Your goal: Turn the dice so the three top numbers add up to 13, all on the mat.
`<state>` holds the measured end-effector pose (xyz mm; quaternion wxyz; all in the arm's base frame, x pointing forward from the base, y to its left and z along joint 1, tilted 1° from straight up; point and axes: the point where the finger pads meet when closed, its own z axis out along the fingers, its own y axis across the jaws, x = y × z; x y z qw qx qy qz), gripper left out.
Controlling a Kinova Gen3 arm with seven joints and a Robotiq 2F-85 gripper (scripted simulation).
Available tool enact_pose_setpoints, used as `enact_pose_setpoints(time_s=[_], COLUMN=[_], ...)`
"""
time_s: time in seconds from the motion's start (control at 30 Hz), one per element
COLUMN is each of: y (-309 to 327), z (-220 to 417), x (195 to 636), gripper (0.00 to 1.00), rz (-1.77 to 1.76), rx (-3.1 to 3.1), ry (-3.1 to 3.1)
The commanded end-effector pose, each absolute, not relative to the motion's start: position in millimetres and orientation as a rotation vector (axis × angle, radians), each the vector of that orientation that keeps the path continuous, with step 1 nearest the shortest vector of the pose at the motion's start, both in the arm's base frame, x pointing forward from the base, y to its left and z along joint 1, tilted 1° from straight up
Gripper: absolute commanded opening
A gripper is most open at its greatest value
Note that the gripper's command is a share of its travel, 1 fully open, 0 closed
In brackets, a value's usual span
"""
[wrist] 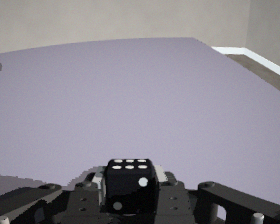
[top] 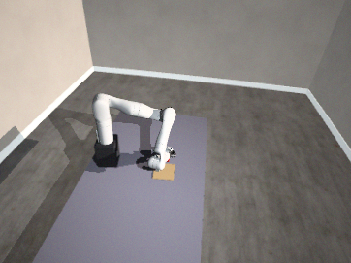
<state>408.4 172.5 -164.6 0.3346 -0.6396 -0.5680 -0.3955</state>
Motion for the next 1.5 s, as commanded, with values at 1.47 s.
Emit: enact_pose_setpoints(time_s=[1.47], y=[172.7], z=[-163.8], x=[409.0], gripper=[0.46], rz=[-1.034], rx=[-1.668], ry=[-1.483])
